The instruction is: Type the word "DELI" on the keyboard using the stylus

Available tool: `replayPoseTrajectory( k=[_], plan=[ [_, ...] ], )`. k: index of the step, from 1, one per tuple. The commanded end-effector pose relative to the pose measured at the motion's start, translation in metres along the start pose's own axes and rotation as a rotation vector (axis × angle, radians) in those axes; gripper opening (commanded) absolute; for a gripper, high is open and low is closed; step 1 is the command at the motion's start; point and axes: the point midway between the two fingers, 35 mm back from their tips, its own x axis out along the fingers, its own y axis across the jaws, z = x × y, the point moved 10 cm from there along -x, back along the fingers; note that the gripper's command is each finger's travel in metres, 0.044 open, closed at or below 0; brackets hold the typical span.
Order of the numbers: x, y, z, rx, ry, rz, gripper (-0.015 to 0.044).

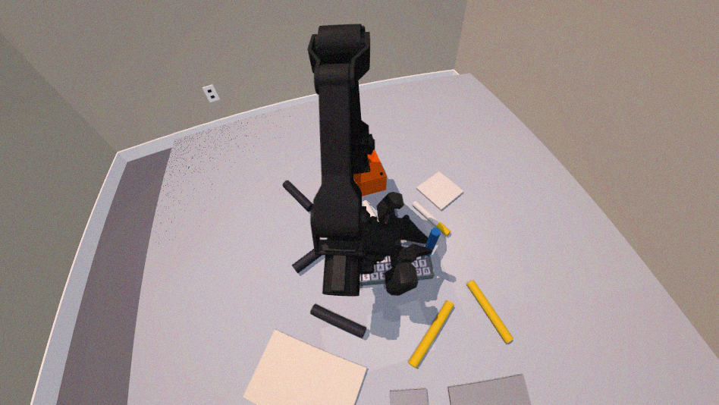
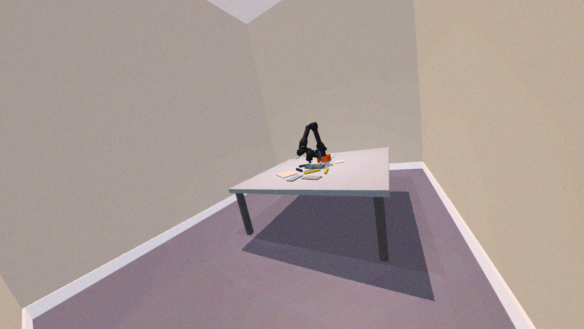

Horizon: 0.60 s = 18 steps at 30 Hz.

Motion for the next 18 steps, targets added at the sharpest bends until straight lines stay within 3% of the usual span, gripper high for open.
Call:
replayPoseTrajectory(
  k=[1, 8, 18],
  plan=[
    [-0.004, 0.0, 0.001, -0.001, 0.0, 0.0, 0.0],
    [-0.02, 0.0, 0.004, -0.001, 0.006, -0.001, 0.0],
    [-0.009, 0.0, 0.022, 0.0, 0.001, -0.001, 0.0]
  ],
)
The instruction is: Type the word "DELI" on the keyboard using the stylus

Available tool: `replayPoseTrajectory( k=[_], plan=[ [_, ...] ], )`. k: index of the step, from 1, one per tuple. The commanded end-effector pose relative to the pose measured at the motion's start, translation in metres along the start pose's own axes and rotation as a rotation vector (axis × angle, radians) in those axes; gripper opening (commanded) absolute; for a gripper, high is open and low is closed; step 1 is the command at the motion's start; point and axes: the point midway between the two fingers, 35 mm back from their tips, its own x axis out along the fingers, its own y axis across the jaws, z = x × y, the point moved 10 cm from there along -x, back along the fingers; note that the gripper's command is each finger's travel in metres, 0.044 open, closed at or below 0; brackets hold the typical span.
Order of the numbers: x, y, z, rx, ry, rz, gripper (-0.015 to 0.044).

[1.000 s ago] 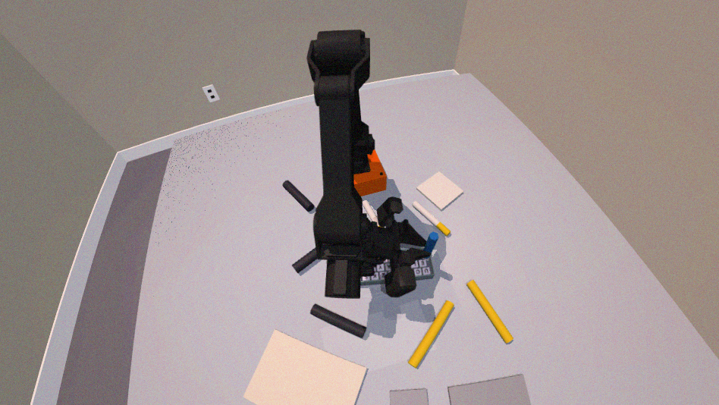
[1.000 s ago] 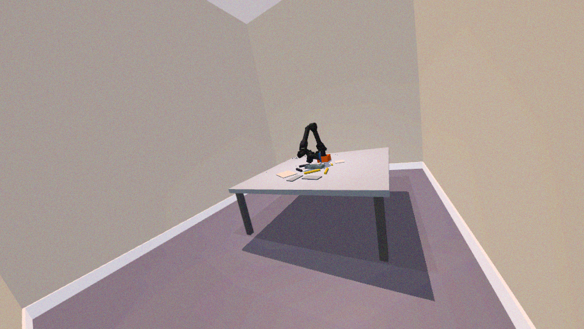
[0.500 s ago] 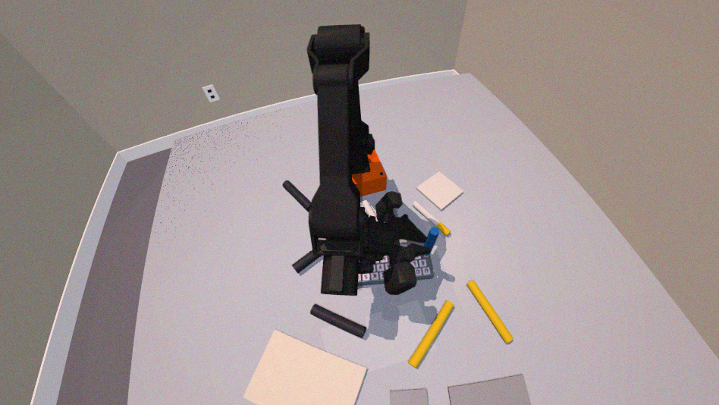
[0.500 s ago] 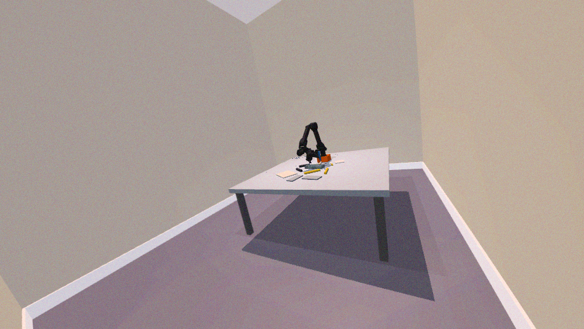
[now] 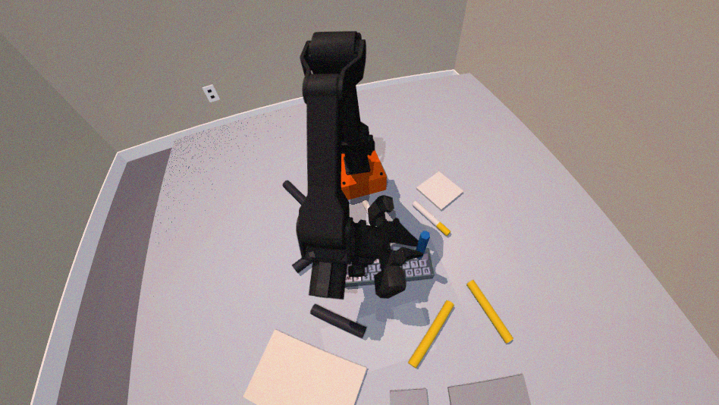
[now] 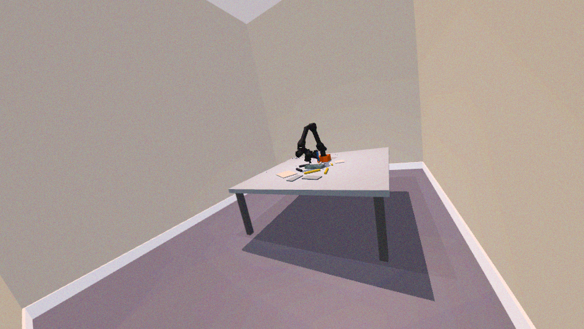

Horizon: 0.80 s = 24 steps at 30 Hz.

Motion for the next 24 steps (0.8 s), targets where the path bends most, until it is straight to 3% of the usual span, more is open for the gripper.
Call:
replayPoseTrajectory(
  k=[1, 15, 18, 24],
  plan=[
    [0.004, -0.0017, 0.0075, 0.002, -0.005, -0.005, 0.0],
    [0.004, -0.0017, 0.0075, 0.002, -0.005, -0.005, 0.0],
    [0.0032, -0.0009, 0.0094, 0.002, -0.005, -0.005, 0.0079],
    [0.0034, -0.0007, 0.0103, 0.002, -0.005, -0.005, 0.0081]
  ],
)
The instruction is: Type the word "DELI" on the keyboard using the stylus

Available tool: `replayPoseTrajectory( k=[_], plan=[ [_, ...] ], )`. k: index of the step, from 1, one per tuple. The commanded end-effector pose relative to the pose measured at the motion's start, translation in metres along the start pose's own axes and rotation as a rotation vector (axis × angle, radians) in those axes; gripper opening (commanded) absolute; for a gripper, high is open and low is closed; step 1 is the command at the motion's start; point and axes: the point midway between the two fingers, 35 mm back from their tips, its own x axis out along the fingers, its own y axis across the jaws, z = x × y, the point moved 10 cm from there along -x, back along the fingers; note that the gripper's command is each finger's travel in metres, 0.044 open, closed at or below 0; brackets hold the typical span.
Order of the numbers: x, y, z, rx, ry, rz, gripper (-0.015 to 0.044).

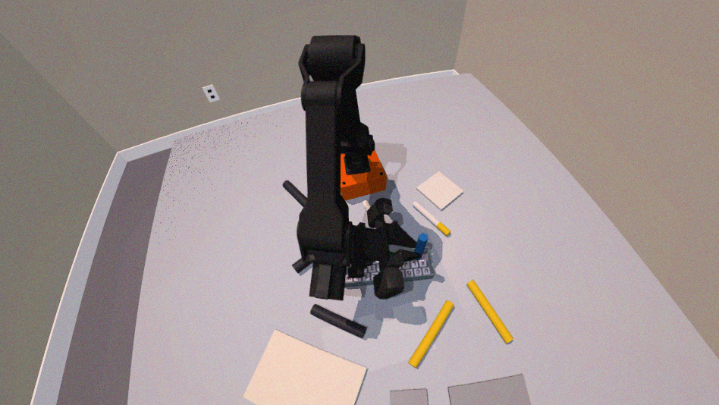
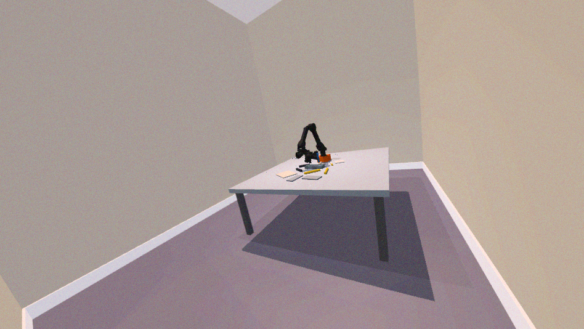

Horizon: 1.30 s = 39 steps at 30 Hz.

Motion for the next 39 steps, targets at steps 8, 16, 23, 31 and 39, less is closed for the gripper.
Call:
replayPoseTrajectory(
  k=[8, 16, 23, 31, 39],
  plan=[
    [0.002, 0.0, 0.004, -0.003, -0.004, -0.001, 0.0081],
    [0.004, 0.0, 0.008, -0.003, -0.004, -0.001, 0.0081],
    [0.005, 0.0, 0.01, -0.003, -0.004, -0.001, 0.0081],
    [0.007, 0.0, 0.013, -0.003, -0.004, -0.001, 0.0081],
    [0.008, 0.0, 0.016, -0.003, -0.004, -0.001, 0.0081]
  ],
)
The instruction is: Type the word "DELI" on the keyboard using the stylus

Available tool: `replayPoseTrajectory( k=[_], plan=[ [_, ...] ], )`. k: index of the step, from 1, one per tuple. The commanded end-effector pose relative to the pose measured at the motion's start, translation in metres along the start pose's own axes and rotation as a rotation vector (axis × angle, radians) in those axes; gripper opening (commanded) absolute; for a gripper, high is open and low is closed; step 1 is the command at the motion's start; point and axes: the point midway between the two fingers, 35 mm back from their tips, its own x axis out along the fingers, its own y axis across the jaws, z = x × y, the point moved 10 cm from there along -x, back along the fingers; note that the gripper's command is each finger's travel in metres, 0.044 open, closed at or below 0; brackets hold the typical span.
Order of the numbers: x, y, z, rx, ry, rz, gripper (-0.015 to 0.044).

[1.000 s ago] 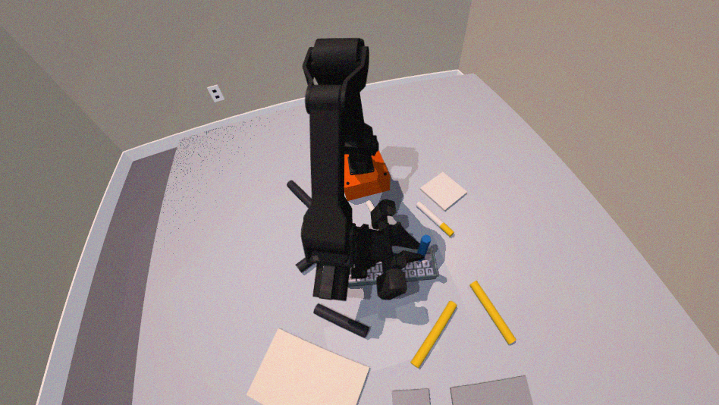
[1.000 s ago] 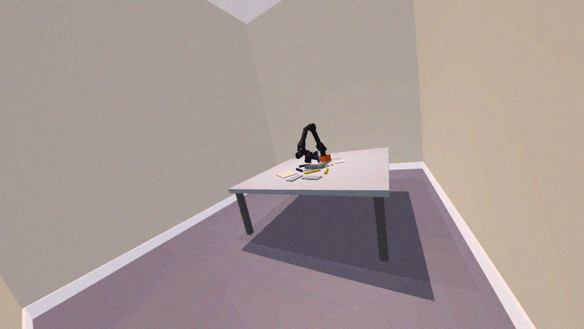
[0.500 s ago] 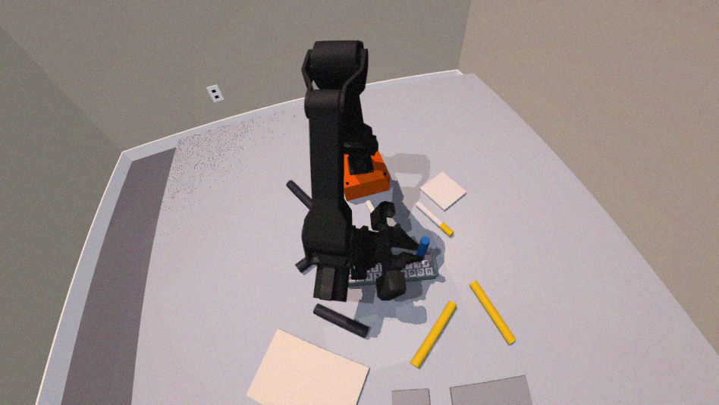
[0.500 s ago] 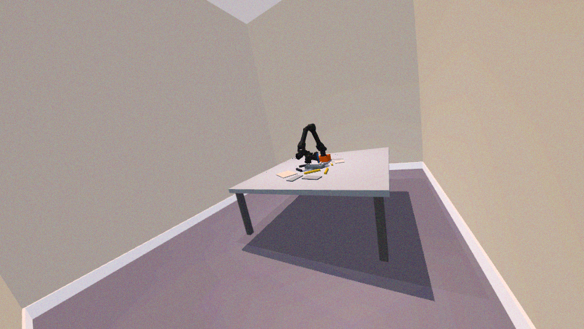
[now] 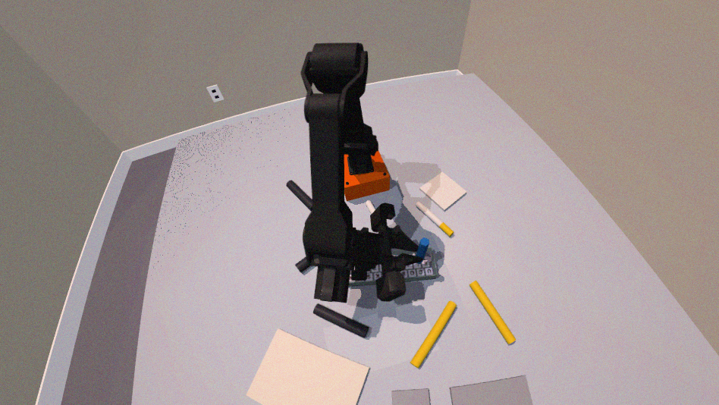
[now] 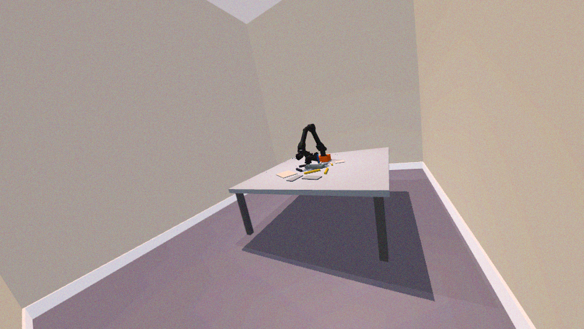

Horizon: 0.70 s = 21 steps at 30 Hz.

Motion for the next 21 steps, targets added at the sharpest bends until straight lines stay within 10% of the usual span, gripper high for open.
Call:
replayPoseTrajectory(
  k=[1, 21],
  plan=[
    [0.001, 0.0, 0.002, -0.002, -0.004, -0.001, 0.0081],
    [-0.011, 0.001, -0.019, -0.002, -0.004, -0.001, 0.0081]
  ],
)
